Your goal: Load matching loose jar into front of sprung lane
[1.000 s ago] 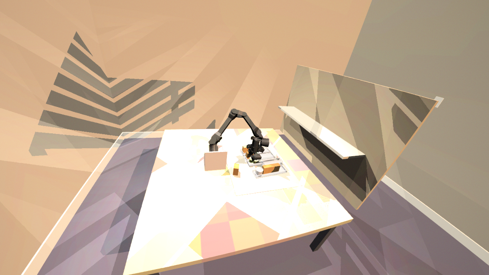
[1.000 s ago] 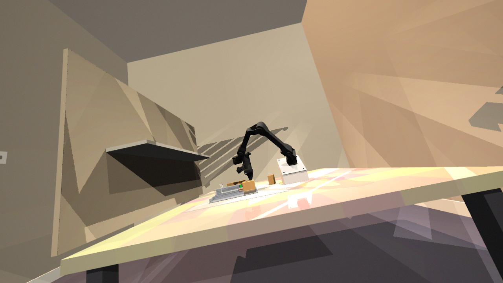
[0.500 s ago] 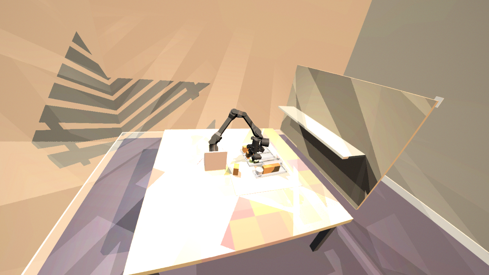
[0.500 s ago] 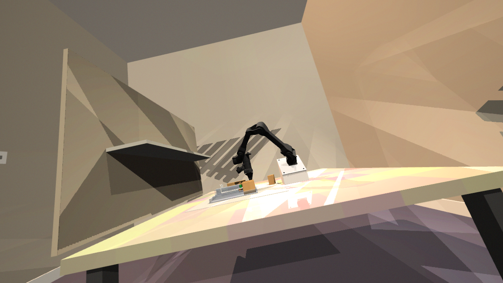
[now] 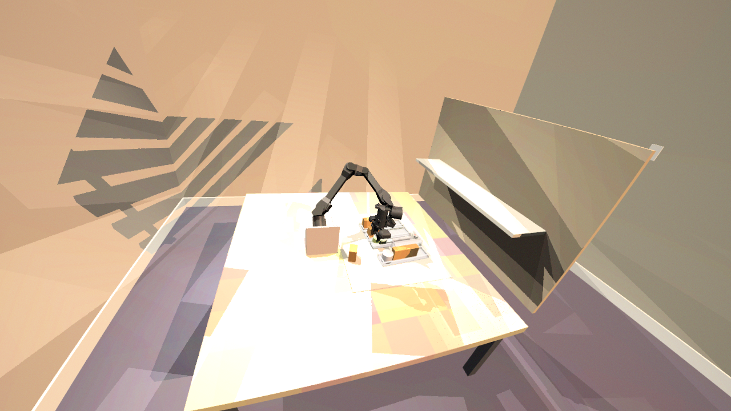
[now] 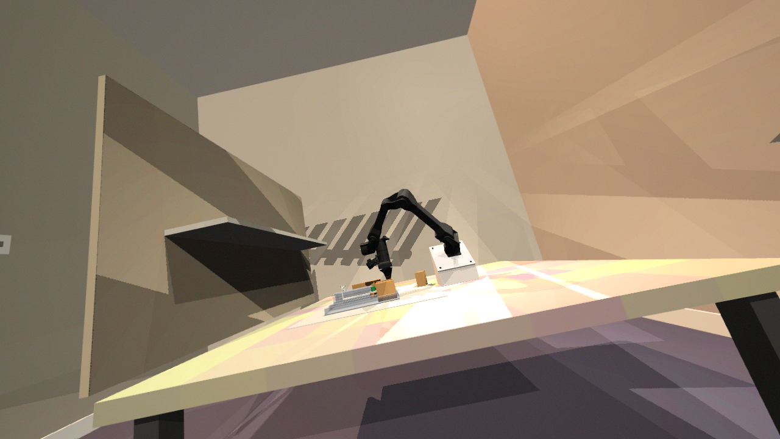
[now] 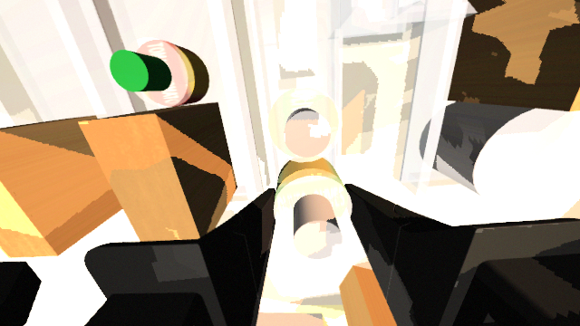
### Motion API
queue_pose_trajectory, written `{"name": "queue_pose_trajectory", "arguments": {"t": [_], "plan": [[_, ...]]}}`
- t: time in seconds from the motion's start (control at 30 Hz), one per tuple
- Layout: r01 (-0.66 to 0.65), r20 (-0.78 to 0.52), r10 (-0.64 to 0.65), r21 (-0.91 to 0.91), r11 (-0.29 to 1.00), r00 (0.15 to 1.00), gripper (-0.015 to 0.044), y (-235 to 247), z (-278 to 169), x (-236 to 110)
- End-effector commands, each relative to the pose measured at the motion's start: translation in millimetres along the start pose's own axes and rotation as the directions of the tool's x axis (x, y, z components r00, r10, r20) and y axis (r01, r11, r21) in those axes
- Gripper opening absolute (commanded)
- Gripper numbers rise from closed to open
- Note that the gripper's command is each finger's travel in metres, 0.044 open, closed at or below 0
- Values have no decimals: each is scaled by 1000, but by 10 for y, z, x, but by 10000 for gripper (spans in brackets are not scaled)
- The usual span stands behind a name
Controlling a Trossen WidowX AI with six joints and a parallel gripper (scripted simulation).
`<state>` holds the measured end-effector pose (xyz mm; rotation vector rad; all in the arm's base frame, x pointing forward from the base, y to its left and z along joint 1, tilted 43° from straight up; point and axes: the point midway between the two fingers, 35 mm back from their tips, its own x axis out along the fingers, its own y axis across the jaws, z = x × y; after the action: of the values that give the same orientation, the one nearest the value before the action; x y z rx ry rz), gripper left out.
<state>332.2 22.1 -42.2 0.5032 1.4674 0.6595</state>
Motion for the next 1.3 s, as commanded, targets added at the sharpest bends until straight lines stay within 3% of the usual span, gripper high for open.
{"name": "queue_pose_trajectory", "arguments": {"t": [0.0,1.27], "plan": [[-5,24,5,-14,1000,1000,0,13,88,-24],[-5,24,5,-14,1000,1000,0,14,127,3]]}}
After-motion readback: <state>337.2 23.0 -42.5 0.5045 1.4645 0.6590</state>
